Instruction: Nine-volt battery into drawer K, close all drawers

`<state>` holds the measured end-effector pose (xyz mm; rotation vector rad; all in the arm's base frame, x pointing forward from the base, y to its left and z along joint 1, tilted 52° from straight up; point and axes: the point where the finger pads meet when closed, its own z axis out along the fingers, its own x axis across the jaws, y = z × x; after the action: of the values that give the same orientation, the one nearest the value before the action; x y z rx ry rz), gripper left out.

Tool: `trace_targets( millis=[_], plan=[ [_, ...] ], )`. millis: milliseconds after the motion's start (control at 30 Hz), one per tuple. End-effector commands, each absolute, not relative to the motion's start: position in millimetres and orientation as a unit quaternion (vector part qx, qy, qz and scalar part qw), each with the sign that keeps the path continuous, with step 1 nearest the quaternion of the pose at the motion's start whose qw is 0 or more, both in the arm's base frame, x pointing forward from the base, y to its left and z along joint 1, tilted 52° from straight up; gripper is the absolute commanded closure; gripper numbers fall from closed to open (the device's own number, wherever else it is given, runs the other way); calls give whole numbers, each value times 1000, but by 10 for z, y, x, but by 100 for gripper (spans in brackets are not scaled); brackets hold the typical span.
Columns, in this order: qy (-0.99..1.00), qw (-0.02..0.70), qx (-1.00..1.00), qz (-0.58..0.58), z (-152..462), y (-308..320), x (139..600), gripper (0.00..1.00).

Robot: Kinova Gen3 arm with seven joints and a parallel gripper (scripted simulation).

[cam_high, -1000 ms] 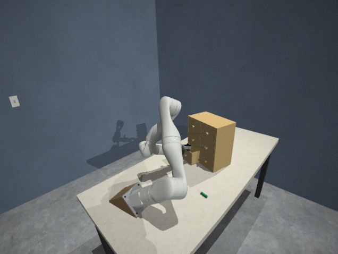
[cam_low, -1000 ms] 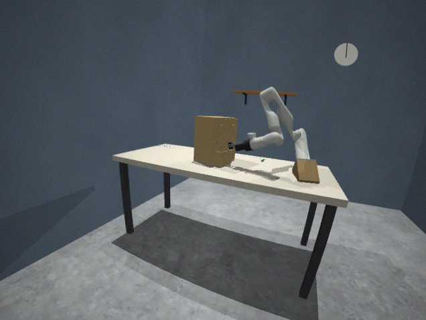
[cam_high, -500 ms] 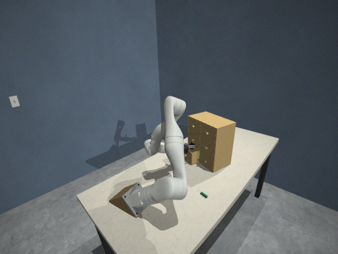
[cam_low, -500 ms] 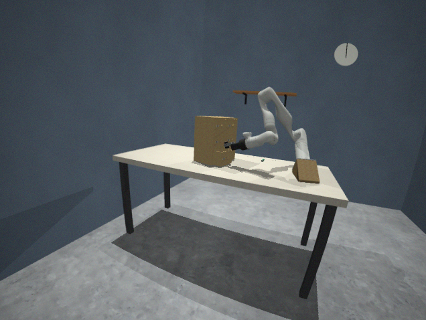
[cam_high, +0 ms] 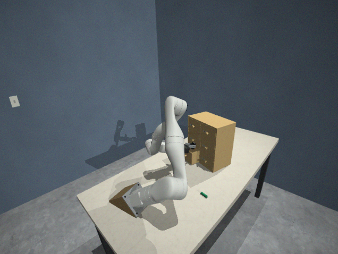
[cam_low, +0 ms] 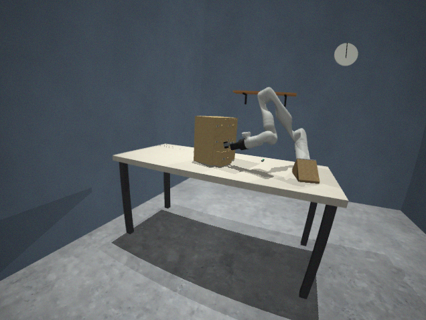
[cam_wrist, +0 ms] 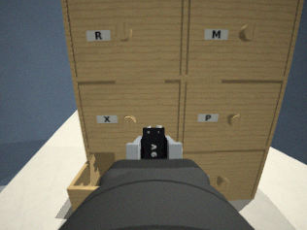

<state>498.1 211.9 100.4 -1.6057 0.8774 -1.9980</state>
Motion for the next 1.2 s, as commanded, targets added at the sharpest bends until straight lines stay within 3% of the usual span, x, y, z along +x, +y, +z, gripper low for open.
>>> trace_targets(
  millis=[0, 500, 600, 700, 900, 933, 1167],
  plan=[
    [316, 216, -579, -720, 1010, 2128, 4980, 49],
    [316, 216, -579, -720, 1010, 2128, 4980, 49],
    [316, 216, -579, -720, 1010, 2128, 4980, 37],
    [316, 216, -579, -720, 1010, 2128, 4980, 37],
    [316, 216, -579, -720, 1010, 2128, 4980, 19],
    [316, 216, -579, -720, 1010, 2128, 4980, 0],
    [316, 216, -579, -720, 1010, 2128, 4980, 0]
  ],
)
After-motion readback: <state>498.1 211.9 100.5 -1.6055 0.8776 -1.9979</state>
